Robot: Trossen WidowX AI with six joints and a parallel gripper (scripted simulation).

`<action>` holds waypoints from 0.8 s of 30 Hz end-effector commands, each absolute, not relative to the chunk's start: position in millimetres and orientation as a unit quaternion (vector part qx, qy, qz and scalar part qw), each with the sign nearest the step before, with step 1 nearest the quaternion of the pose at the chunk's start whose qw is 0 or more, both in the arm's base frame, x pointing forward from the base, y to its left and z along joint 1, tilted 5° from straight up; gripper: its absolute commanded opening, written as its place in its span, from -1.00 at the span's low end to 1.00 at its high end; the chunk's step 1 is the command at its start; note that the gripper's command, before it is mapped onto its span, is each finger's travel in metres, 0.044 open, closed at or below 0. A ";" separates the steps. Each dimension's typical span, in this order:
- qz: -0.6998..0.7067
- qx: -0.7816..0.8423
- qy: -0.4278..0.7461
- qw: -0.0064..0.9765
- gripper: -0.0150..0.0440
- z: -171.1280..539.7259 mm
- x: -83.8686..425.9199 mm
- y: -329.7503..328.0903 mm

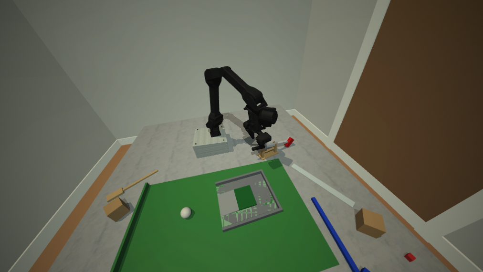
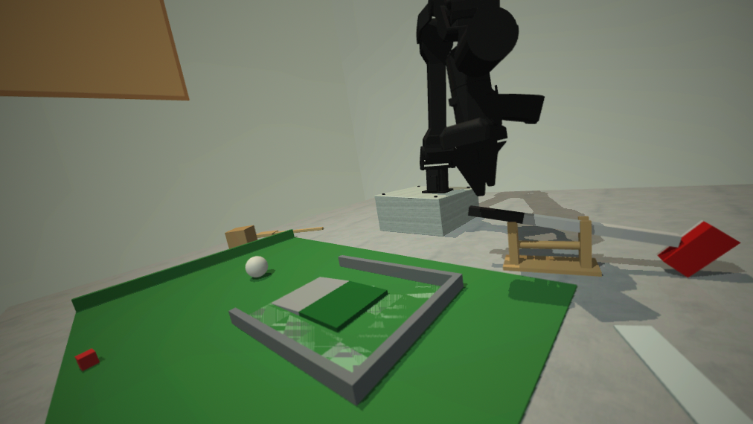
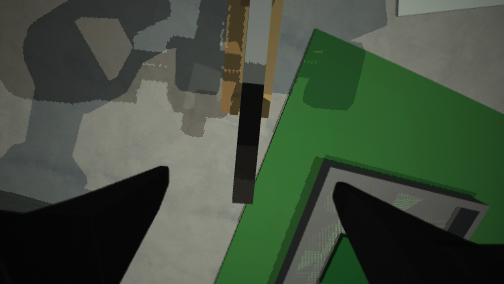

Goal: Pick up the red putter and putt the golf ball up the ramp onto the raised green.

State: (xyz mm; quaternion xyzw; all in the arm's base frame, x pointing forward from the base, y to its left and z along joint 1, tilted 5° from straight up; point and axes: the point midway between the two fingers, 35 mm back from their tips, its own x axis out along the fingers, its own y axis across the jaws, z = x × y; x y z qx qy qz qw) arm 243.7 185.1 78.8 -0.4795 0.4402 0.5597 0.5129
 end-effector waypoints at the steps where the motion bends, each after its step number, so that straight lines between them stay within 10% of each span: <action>1: 0.565 -0.480 0.440 0.506 1.00 66.8 241.3 186.6; 24: 0.565 -0.480 0.440 0.506 1.00 25.8 240.1 188.4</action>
